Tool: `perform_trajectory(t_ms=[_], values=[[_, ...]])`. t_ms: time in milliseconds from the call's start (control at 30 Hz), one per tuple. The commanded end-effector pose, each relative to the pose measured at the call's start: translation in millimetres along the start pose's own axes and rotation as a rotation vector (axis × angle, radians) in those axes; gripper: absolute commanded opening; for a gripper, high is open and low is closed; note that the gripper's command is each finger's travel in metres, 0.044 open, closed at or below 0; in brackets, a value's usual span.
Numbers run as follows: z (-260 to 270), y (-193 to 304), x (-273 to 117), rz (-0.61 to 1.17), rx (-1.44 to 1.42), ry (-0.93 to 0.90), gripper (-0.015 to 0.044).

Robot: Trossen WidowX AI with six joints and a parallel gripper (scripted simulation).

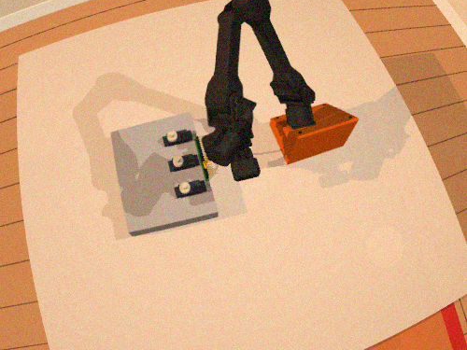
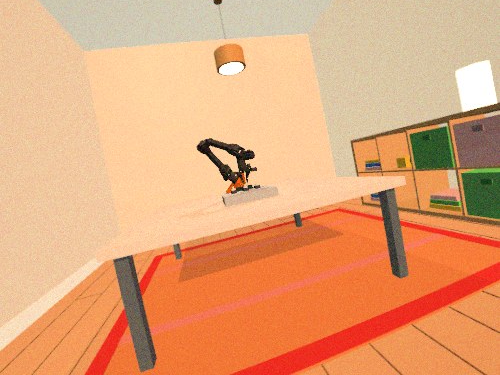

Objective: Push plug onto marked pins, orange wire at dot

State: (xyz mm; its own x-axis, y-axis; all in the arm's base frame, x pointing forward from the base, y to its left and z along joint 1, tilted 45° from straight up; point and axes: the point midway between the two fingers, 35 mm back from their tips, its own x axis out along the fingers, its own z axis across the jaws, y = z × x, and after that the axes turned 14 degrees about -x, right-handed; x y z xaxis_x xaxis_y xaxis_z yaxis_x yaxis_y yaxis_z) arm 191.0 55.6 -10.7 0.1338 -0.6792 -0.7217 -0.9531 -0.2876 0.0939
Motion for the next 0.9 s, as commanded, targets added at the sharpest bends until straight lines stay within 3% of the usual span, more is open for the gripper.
perform_trajectory(t_ms=[0, 867], values=[[0.0, 2.8, 10.3, 0.004, -0.01, 0.009, 0.0], [-9.1, -35.8, 6.2, 0.002, -0.009, 0.01, 0.0]])
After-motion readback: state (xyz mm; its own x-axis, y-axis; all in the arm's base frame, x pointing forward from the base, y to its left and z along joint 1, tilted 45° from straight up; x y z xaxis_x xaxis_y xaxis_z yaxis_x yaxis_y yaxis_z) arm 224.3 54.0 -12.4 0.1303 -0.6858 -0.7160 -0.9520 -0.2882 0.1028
